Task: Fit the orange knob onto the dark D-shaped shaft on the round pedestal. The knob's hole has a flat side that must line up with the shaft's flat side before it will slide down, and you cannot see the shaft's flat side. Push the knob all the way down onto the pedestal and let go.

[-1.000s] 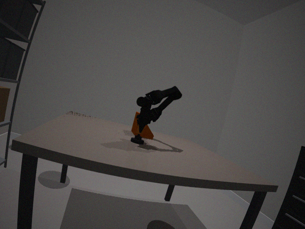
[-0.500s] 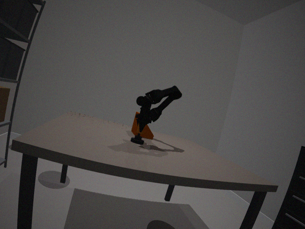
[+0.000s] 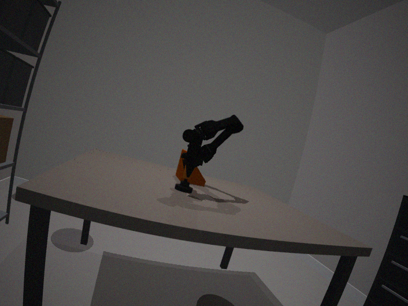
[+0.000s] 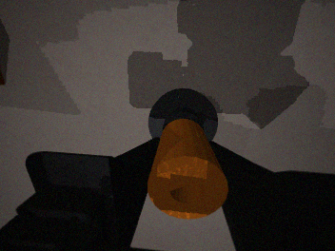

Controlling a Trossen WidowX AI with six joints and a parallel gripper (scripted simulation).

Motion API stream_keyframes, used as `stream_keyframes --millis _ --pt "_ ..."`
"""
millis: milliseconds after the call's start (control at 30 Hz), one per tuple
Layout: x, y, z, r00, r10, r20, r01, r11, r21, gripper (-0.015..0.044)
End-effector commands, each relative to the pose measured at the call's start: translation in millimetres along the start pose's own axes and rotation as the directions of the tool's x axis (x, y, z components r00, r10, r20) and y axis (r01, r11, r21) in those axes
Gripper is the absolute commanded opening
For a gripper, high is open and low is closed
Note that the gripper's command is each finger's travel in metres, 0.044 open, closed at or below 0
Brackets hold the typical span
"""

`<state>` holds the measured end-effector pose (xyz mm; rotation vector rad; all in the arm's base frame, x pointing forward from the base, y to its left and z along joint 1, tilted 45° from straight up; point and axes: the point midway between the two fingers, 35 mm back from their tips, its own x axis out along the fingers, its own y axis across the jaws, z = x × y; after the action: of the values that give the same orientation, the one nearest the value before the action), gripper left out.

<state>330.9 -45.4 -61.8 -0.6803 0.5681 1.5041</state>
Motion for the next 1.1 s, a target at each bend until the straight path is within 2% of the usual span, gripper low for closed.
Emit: stream_keyframes --millis 0,567,833,1067 --pt "0.2 0.0 -0.1 1.0 -0.001 0.0 0.001 1.0 0.004 0.0" --pt "0.9 -0.1 -0.1 1.0 -0.001 0.0 0.001 1.0 -0.017 0.0" --pt "1.1 0.0 -0.1 1.0 -0.001 0.0 0.001 0.999 0.052 0.0" --pt "1.5 -0.1 -0.1 1.0 -0.001 0.0 0.001 1.0 -0.017 0.0"
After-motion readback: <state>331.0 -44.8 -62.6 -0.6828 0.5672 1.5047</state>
